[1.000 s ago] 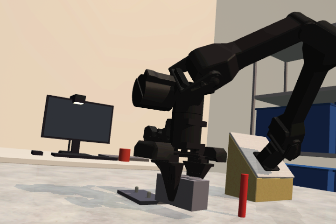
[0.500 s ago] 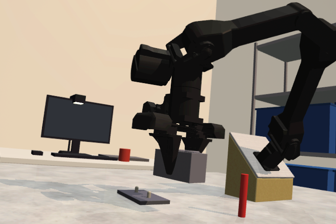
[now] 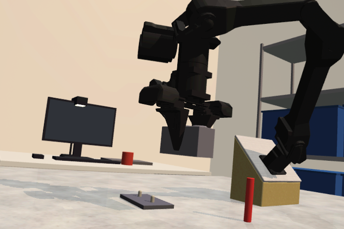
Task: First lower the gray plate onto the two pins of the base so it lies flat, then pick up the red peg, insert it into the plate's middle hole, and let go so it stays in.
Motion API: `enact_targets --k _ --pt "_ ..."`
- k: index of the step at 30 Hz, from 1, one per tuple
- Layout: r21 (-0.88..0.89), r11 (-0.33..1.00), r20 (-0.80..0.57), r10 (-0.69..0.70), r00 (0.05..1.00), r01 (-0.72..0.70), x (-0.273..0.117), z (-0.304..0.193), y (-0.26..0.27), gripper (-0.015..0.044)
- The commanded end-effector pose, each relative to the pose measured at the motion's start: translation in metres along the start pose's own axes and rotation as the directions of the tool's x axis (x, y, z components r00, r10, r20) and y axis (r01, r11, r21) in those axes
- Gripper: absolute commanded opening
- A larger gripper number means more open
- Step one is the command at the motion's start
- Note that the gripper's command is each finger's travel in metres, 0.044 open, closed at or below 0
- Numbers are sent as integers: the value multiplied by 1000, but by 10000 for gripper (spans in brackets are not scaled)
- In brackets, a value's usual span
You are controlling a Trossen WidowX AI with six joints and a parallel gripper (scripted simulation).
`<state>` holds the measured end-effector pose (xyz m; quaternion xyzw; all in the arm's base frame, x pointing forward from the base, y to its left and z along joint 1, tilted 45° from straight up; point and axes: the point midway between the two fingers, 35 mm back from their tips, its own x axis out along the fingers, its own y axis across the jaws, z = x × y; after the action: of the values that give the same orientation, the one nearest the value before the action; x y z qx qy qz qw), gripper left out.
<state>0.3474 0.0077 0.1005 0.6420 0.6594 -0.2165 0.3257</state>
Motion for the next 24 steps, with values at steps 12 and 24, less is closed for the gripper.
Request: enact_targets --k 12,24 --pt "6 1000 2 2 1000 -2 -17 11 -1 0" --pt "40 999 5 1 1000 -1 2 45 -2 0"
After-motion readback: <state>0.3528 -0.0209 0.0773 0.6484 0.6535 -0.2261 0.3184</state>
